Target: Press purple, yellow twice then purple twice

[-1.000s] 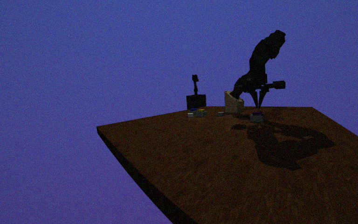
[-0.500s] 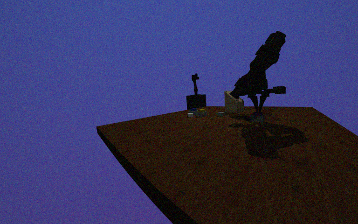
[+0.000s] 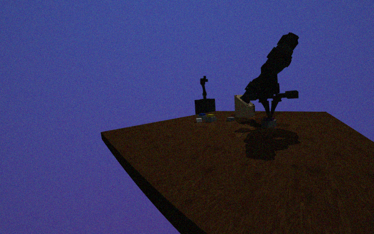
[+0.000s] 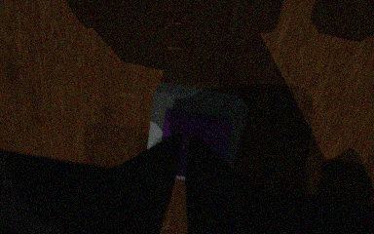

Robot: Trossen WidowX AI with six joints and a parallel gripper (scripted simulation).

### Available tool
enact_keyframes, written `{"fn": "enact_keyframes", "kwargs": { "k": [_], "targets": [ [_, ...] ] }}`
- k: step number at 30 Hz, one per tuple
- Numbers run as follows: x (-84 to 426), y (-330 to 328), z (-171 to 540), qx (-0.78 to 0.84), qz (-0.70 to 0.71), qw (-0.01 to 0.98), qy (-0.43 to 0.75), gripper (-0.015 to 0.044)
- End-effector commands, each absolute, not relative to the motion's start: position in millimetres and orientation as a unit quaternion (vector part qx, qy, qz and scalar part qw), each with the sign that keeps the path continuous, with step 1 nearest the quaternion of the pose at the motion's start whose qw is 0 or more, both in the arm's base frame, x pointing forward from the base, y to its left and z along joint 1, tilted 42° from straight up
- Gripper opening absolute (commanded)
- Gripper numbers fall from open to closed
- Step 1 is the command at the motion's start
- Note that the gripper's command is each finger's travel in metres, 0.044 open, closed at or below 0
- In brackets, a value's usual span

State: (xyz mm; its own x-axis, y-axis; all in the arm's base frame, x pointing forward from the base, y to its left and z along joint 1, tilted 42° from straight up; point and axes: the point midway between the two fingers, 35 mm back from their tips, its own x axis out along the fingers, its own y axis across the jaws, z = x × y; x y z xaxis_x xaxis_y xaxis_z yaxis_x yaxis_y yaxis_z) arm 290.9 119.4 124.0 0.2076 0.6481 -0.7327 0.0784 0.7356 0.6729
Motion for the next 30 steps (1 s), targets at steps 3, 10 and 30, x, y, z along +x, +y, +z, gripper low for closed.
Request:
{"fn": "enact_keyframes", "kwargs": {
  "k": [3, 10, 30],
  "targets": [
    [288.7, 119.0, 118.9, 0.305, 0.193, 0.711, 0.604, 0.002],
    [290.4, 117.6, 125.4, 0.304, 0.198, 0.715, 0.598, 0.002],
    [247.4, 67.3, 190.4, 0.304, 0.191, 0.711, 0.605, 0.0309]
  ]
}}
